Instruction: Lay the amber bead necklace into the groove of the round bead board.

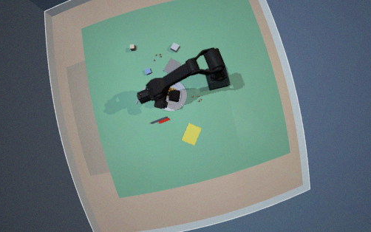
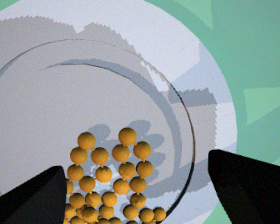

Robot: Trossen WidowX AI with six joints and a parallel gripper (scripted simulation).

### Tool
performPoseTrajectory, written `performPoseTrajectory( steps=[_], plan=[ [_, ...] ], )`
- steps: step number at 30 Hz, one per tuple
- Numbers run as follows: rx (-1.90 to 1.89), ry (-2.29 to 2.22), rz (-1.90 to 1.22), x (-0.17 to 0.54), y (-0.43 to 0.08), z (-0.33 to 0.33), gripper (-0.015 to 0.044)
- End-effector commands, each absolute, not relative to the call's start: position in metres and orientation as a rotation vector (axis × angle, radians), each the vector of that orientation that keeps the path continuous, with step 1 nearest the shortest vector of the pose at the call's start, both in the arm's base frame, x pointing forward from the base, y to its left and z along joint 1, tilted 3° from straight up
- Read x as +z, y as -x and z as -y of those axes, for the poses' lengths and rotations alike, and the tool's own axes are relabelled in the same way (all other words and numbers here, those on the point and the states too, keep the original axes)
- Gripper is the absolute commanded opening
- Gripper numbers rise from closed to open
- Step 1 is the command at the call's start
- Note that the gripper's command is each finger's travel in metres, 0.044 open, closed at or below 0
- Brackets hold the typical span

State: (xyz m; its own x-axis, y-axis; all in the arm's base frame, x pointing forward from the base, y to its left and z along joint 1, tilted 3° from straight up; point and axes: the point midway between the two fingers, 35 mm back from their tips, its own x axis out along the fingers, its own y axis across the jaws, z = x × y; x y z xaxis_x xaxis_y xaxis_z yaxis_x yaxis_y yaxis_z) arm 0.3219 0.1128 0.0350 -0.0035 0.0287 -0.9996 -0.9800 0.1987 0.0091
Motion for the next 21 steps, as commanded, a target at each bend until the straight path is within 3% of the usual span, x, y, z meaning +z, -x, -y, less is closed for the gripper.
performPoseTrajectory(
  steps=[1, 21],
  plan=[
    [1.109, 1.054, -1.280, 0.034, -0.321, -0.113, 0.0120],
    [1.101, 1.054, -1.275, 0.010, -0.323, -0.114, 0.0120]
  ],
)
